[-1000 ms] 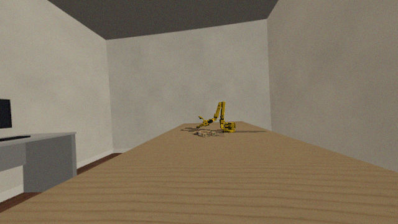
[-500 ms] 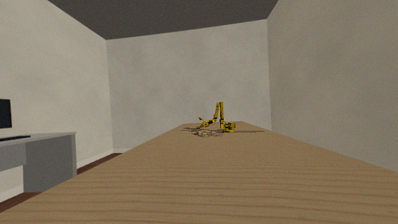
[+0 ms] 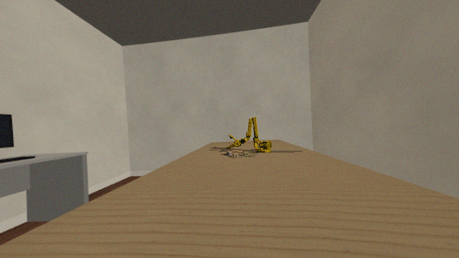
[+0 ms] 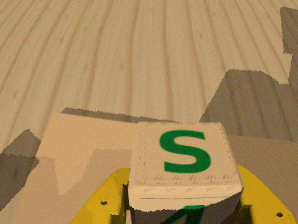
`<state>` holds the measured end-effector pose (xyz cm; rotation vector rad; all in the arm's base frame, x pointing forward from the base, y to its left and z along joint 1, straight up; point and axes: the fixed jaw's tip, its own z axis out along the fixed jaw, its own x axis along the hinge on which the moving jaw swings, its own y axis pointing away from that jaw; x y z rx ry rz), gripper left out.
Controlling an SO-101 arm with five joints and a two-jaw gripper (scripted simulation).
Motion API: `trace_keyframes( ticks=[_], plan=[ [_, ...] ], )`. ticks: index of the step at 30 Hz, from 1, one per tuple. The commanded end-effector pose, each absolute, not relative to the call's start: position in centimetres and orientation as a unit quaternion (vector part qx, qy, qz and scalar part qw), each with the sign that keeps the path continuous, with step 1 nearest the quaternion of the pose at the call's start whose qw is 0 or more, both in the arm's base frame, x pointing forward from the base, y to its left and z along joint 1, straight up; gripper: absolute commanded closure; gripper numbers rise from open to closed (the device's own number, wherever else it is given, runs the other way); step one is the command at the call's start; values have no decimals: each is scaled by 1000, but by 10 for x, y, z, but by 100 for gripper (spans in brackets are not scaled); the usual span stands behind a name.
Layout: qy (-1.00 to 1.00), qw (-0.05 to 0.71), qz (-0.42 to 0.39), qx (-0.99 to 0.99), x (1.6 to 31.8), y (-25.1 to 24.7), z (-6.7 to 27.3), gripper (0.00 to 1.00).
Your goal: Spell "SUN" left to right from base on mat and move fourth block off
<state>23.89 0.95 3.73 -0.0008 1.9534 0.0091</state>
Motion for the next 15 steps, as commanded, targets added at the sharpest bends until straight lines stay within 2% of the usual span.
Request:
trace_keyframes(
  ticks=[1,15],
  plan=[
    [809,588,4,-4,247,11,47,100],
    [809,588,4,-4,247,11,41,100]
  ],
)
